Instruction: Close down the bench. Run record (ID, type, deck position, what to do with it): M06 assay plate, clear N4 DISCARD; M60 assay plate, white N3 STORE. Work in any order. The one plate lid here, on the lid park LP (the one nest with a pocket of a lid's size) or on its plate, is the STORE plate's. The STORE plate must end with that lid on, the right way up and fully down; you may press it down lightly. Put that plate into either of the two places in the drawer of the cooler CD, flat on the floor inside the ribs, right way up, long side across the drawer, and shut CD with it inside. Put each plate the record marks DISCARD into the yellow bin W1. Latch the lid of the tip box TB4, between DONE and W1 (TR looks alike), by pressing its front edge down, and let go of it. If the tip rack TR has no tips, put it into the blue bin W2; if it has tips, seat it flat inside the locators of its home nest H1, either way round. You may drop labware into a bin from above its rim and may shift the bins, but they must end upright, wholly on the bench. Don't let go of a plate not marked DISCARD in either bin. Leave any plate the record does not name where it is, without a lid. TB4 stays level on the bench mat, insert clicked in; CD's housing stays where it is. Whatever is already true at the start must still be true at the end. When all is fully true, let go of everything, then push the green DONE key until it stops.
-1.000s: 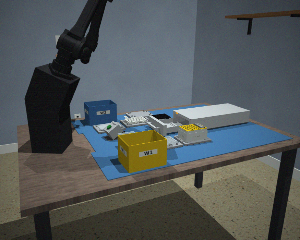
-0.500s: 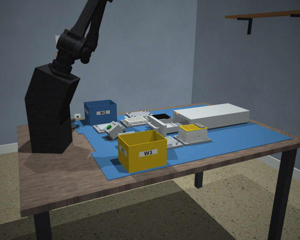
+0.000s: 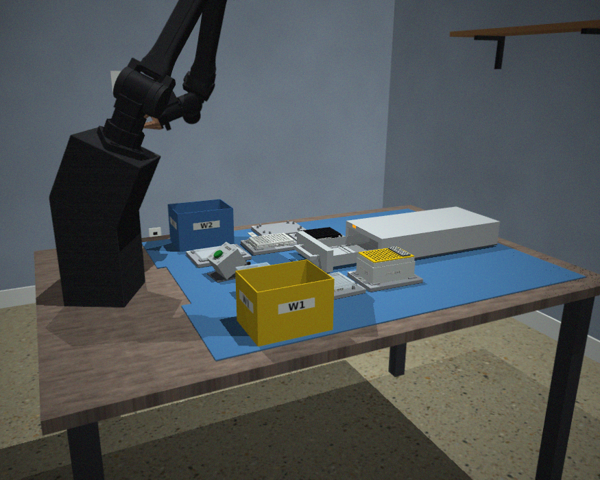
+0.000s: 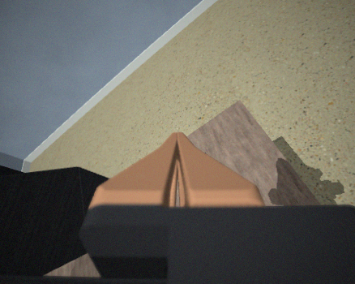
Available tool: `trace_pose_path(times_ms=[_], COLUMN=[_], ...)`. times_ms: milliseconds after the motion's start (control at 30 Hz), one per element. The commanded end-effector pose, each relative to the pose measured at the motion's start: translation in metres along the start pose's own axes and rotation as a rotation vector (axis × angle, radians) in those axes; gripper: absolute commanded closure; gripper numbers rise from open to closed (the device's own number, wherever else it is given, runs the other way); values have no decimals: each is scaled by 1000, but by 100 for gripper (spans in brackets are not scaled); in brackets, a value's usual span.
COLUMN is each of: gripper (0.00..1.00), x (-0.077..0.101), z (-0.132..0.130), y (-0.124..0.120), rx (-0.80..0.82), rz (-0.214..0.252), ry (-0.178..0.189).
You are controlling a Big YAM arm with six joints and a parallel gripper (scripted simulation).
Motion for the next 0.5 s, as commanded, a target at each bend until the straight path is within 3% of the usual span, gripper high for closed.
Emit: trace_pose_path(times_ms=[0,100,200,267,400,467], gripper=[100,100,100,100,100,100], x=[15,17,29,35,48,54], z=[1,0,0,-1,0,1], y=[-8,-13,-22,-29,-43,-51], rx=[-96,-99,-175,-191,-290,-300], rz=[-3,-3,10,13,24,27], ry=[-64,-61,-125,-137,-212,-197])
Point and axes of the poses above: the point where the finger pads meet when closed, its own x axis back along the fingers, its own z axis across the jaws, y = z × x, the point moved 4 cm from there along x, back along the fingers, and after that the axes turned 2 degrees about x, right-handed, at the moved point
